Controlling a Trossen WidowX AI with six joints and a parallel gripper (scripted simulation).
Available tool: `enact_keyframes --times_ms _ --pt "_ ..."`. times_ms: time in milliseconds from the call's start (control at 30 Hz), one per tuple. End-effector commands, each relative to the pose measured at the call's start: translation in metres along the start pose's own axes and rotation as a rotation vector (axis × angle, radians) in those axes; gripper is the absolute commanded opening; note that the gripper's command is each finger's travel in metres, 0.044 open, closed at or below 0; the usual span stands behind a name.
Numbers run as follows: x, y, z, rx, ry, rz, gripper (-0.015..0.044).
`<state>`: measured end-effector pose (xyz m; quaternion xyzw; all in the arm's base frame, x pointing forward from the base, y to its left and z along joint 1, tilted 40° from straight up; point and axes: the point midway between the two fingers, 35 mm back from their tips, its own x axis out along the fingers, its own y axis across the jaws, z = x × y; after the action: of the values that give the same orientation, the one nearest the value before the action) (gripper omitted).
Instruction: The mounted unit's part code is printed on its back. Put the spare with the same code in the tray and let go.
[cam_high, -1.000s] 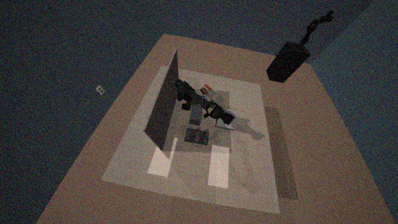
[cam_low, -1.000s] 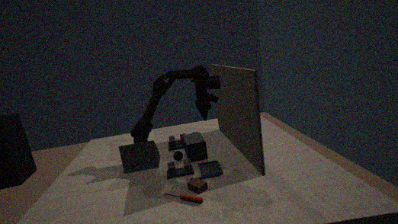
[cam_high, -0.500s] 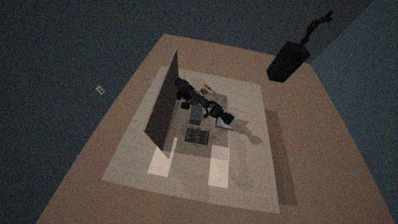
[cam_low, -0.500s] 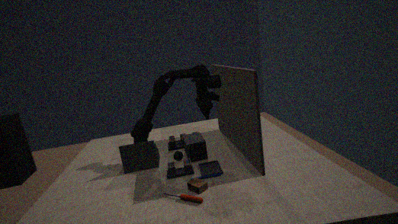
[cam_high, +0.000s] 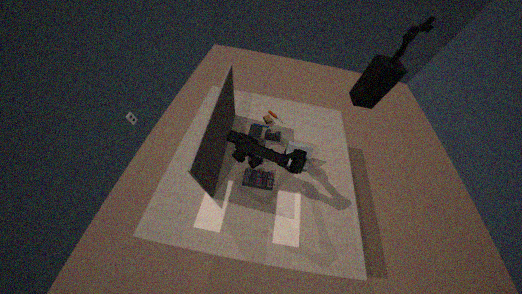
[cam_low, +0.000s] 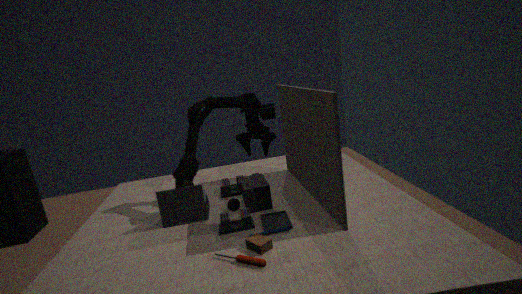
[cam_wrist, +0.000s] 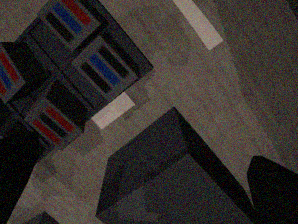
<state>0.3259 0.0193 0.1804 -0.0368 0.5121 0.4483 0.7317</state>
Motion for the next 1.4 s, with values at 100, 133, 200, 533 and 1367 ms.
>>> enact_keyframes --times_ms 100,133,200,533,1367 --pt "0.022 0.098 0.003 -0.608 -0.02 0.015 0.044" --pt "0.025 0.11 0.001 -0.687 -0.025 0.018 0.044" --pt "0.027 0.119 -0.001 -0.75 -0.03 0.02 0.044" --pt "0.052 0.126 -0.003 -0.75 -0.03 0.02 0.0309" --pt "0.09 0.129 -0.002 -0.751 -0.031 0.02 0.03"
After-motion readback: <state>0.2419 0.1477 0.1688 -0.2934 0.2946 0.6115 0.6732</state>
